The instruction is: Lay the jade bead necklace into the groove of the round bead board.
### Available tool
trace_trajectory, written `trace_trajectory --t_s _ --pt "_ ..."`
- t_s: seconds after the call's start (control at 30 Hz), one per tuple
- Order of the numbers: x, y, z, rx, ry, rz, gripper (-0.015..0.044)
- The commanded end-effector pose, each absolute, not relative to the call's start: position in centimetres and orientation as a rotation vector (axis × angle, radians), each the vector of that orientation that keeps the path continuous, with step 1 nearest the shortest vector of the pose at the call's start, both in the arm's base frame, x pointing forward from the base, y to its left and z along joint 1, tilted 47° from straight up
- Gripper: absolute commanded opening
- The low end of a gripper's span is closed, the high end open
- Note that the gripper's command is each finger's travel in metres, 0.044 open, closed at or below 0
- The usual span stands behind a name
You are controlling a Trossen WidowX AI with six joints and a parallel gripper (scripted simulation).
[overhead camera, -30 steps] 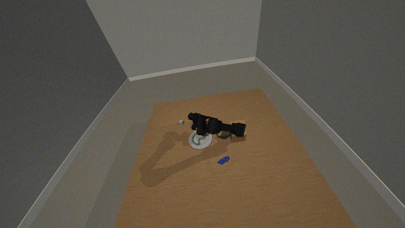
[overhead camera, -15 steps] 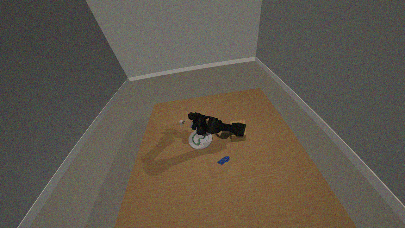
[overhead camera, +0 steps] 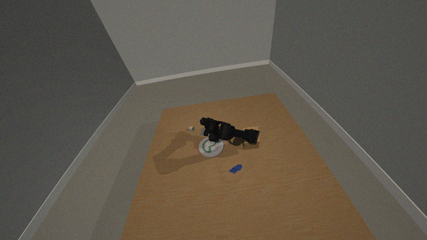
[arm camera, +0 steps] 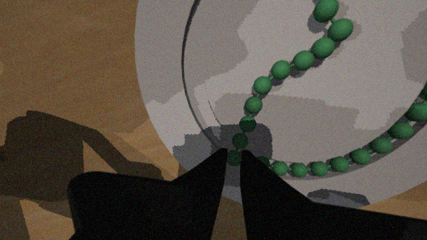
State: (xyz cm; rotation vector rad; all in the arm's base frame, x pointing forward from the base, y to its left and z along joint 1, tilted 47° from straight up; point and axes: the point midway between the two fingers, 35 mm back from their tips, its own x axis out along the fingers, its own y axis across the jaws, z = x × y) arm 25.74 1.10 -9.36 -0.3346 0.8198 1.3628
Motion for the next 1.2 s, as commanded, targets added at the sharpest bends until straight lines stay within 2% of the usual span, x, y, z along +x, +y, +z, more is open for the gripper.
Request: trace_trajectory --t_s 0.0,0.03,0.6,1.17 --pt "25.72 1.41 -9.60 -0.339 0.819 1.361 0.0000" --pt "25.72 1.47 -9.65 -0.339 0.819 1.361 0.0000" --pt "25.71 1.15 -9.36 -0.336 0.820 1.363 0.0440" --pt "25.71 0.89 -9.12 -0.339 0.819 1.361 0.0440"
